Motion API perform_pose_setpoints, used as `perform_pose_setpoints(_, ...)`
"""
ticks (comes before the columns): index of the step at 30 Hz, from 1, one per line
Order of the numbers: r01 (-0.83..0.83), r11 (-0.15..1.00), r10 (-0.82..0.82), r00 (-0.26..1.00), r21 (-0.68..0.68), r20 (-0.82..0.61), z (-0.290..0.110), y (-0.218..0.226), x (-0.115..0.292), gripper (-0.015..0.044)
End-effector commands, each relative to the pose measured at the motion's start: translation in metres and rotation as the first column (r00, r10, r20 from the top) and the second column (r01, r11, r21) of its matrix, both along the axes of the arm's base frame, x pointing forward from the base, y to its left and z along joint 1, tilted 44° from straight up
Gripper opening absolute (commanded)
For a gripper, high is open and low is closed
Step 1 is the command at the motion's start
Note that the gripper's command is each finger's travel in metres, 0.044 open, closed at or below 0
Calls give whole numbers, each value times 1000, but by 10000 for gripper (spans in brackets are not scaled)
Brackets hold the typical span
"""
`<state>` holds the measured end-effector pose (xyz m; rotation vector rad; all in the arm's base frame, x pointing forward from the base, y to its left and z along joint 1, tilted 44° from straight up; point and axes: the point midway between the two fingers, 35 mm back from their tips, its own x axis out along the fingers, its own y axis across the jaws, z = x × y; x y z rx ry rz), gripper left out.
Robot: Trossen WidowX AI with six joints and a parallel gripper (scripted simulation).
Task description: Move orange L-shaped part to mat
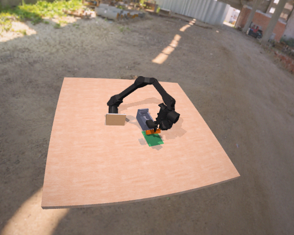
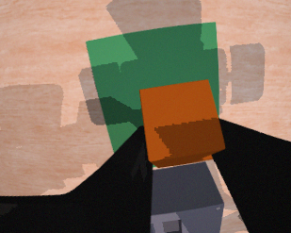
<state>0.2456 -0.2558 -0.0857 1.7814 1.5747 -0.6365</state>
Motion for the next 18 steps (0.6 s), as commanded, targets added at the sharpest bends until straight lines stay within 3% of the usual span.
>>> perform_pose_setpoints(1,7,1000,-7,1000,1,2,-3,4,2,0)
perform_pose_setpoints(11,-1,1000,1,1000,1,0,-10,10,2,0)
perform_pose_setpoints(18,-1,1000,1,1000,1,0,-10,10,2,184)
